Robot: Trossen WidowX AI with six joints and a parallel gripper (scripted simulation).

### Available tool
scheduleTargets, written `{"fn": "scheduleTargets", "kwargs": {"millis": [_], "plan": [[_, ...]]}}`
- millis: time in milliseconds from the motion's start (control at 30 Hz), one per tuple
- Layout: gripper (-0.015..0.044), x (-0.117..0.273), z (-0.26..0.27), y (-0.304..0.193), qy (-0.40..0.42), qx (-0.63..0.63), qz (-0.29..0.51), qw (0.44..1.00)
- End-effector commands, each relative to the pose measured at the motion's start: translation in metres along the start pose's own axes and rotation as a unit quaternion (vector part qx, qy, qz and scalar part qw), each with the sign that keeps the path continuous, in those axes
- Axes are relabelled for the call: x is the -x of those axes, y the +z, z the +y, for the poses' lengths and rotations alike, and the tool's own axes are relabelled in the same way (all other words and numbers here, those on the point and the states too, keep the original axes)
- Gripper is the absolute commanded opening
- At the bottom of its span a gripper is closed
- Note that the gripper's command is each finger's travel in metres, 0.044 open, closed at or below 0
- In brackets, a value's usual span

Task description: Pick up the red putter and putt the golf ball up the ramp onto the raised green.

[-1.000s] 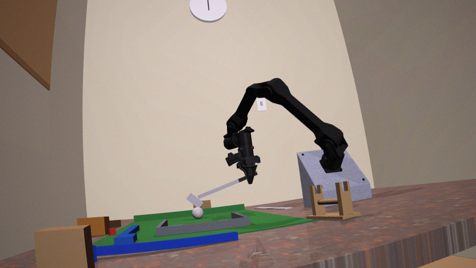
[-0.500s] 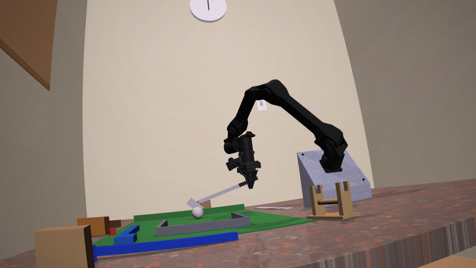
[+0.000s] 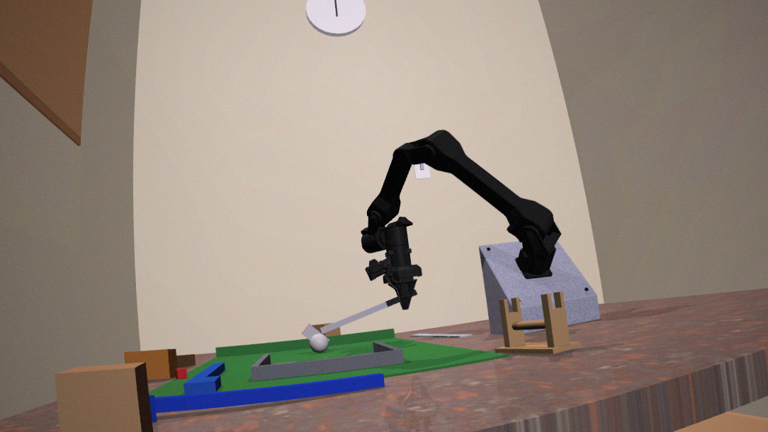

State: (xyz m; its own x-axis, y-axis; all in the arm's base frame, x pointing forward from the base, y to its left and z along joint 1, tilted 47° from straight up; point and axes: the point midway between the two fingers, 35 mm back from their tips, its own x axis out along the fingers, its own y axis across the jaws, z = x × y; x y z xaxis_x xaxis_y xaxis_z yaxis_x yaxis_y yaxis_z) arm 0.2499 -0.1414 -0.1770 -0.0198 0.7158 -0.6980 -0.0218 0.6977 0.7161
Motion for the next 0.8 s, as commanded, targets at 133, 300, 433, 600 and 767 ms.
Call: {"fn": "scheduleTargets", "kwargs": {"millis": [133, 300, 433, 600, 767], "plan": [[0.0000, 0.001, -0.003, 0.000, 0.000, 0.000, -0.001, 1.000], [0.0000, 0.000, -0.018, 0.001, 0.000, -0.001, -0.003, 1.000], [0.0000, -0.001, -0.029, 0.001, 0.001, -0.002, -0.004, 1.000], [0.0000, -0.002, -0.026, 0.001, 0.000, -0.004, -0.003, 1.000], [0.0000, 0.001, 0.016, 0.008, 0.000, -0.004, -0.004, 1.000]]}}
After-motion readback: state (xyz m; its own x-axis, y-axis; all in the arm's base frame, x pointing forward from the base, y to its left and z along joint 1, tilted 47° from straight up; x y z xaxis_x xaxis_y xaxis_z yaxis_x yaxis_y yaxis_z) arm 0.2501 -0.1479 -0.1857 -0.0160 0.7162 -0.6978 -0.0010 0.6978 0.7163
